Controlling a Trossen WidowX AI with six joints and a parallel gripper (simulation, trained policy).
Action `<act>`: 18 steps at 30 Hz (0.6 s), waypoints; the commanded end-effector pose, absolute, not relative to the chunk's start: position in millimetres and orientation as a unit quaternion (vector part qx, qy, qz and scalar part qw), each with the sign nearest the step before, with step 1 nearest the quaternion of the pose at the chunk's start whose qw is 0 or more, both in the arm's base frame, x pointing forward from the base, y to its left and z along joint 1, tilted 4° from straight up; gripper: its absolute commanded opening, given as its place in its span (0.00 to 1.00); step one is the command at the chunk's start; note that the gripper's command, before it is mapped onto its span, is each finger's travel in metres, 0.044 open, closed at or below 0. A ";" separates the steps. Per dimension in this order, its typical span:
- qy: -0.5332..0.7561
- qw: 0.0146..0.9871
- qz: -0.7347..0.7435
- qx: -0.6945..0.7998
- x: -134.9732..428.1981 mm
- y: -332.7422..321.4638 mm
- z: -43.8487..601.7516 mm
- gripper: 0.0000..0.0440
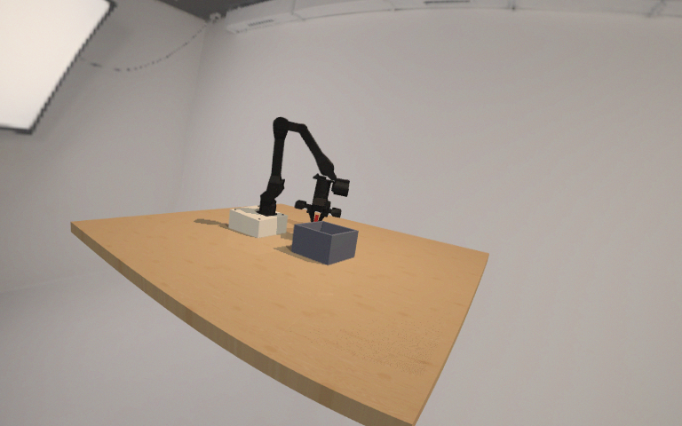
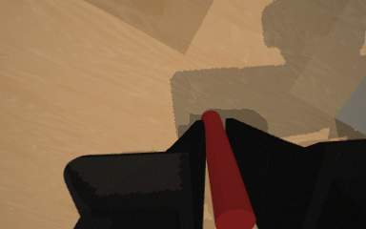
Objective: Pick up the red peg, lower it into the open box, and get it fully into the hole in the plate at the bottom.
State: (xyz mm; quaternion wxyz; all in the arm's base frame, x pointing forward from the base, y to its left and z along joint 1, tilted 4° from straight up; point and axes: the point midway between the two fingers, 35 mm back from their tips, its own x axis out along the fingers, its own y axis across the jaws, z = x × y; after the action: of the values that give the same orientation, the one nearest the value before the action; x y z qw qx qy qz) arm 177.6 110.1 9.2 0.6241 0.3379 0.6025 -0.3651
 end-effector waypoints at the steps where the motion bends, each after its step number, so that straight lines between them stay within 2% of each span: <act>1: 0.593 0.645 -0.351 0.331 184.1 106.5 22.5 0.00; 18: 0.550 0.713 -0.307 0.308 219.6 85.0 86.2 0.00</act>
State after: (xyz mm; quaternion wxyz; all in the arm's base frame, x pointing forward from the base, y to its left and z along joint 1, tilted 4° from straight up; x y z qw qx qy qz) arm 210.8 89.5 72.3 0.7004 0.3109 0.5604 -0.3143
